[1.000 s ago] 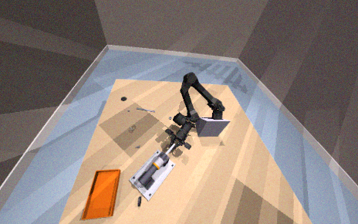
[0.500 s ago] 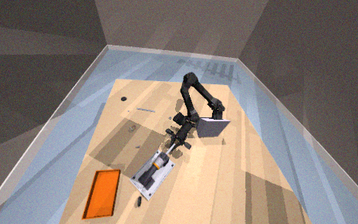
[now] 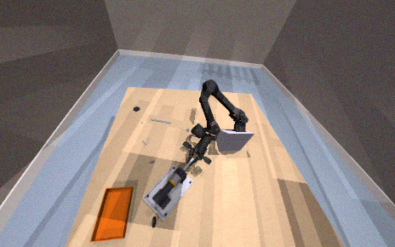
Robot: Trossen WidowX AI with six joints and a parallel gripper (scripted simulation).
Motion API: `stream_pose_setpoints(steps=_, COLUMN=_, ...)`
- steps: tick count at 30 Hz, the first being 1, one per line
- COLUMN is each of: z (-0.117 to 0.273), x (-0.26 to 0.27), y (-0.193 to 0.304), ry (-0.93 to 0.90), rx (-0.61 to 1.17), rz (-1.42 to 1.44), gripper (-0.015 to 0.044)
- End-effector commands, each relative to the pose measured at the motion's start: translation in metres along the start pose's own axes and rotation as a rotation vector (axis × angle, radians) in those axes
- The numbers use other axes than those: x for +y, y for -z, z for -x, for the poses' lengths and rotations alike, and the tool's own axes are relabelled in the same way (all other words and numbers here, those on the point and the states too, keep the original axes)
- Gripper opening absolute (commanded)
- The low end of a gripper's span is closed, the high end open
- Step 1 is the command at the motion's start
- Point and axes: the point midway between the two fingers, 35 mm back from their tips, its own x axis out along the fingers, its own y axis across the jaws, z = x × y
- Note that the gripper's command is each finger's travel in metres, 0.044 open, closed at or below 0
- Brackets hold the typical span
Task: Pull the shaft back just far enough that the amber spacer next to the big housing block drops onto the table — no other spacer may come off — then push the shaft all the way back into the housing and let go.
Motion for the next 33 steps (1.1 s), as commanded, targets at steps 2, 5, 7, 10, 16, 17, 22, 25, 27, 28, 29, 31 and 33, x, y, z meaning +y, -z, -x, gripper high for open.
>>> stream_pose_setpoints(steps=2, z=0.0013, x=-0.0003, y=-0.0006, ry=0.001, rx=0.0, rz=0.003, gripper=0.0)
stream_pose_setpoints(steps=5, z=0.0016, x=-0.0003, y=-0.0008, ry=0.001, rx=0.0, rz=0.003, gripper=0.0)
stream_pose_setpoints(steps=7, z=0.0018, x=-0.0003, y=-0.0009, ry=0.001, rx=0.0, rz=0.003, gripper=0.0)
stream_pose_setpoints(steps=10, z=0.0022, x=-0.0004, y=-0.0011, ry=0.001, rx=0.0, rz=0.003, gripper=0.0)
stream_pose_setpoints(steps=16, z=0.0028, x=-0.0004, y=-0.0015, ry=0.001, rx=0.0, rz=0.003, gripper=0.0)
stream_pose_setpoints(steps=17, z=0.0029, x=-0.0004, y=-0.0016, ry=0.001, rx=-0.001, rz=0.003, gripper=0.0)
stream_pose_setpoints(steps=22, z=0.0035, x=-0.0004, y=-0.0019, ry=0.001, rx=-0.001, rz=0.003, gripper=0.0)
stream_pose_setpoints(steps=25, z=0.0038, x=-0.0004, y=-0.0021, ry=0.001, rx=-0.001, rz=0.003, gripper=0.0)
stream_pose_setpoints(steps=27, z=0.0041, x=-0.0004, y=-0.0022, ry=0.001, rx=-0.001, rz=0.003, gripper=0.0)
stream_pose_setpoints(steps=28, z=0.0042, x=-0.0004, y=-0.0023, ry=0.001, rx=-0.001, rz=0.003, gripper=0.0)
stream_pose_setpoints(steps=29, z=0.0043, x=-0.0004, y=-0.0024, ry=0.001, rx=-0.001, rz=0.003, gripper=0.0)
stream_pose_setpoints(steps=31, z=0.0045, x=-0.0004, y=-0.0025, ry=0.001, rx=-0.001, rz=0.003, gripper=0.0)
stream_pose_setpoints(steps=33, z=0.0047, x=-0.0004, y=-0.0026, ry=0.001, rx=-0.001, rz=0.003, gripper=0.0)
